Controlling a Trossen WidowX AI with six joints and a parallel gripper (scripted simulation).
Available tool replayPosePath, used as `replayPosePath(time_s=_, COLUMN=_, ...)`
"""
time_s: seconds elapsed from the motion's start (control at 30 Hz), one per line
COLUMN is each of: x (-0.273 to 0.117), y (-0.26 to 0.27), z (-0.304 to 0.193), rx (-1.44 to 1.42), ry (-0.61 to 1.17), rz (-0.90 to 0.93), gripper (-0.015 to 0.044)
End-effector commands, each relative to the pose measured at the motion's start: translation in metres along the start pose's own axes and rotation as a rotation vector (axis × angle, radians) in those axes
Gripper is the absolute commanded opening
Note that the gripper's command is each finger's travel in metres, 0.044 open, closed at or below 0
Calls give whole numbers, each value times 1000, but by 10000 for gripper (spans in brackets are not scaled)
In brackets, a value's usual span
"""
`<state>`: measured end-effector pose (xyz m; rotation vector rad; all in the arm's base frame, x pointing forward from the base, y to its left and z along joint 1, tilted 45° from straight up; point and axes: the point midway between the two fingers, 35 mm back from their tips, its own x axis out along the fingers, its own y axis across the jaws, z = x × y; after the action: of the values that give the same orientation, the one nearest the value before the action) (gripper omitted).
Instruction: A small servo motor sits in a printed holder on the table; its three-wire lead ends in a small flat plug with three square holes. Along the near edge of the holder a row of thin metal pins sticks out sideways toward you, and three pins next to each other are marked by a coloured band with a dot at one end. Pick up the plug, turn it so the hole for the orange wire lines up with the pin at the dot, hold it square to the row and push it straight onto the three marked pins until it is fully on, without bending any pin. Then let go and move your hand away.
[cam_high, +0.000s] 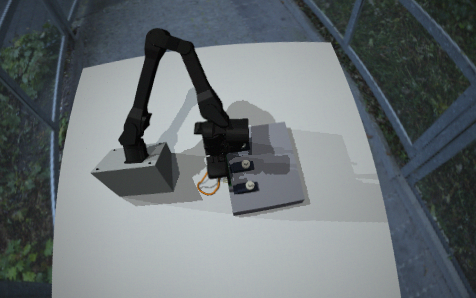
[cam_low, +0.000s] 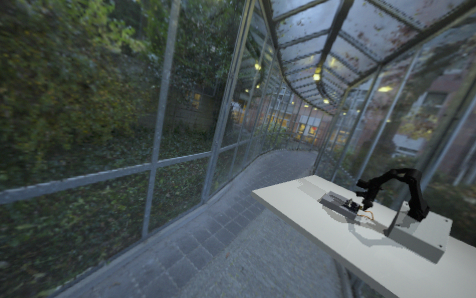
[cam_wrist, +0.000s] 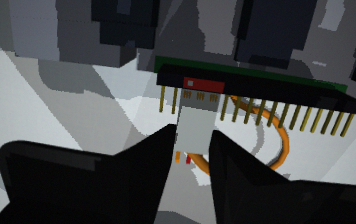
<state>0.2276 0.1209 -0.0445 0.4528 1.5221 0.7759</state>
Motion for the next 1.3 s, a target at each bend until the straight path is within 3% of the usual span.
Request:
replayPosePath(time_s=0.0, x=1, y=0, z=1, rx=-1, ry=-6, rz=4, gripper=53)
replayPosePath(time_s=0.23, x=-1, y=-1, z=1, rx=-1, ry=-6, rz=4, gripper=236)
replayPosePath(time_s=0.5, x=-59, y=-2, z=1, rx=-1, ry=-7, rz=2, gripper=440)
replayPosePath(time_s=1.27, x=-59, y=-2, z=1, rx=-1, ry=-7, rz=2, gripper=440)
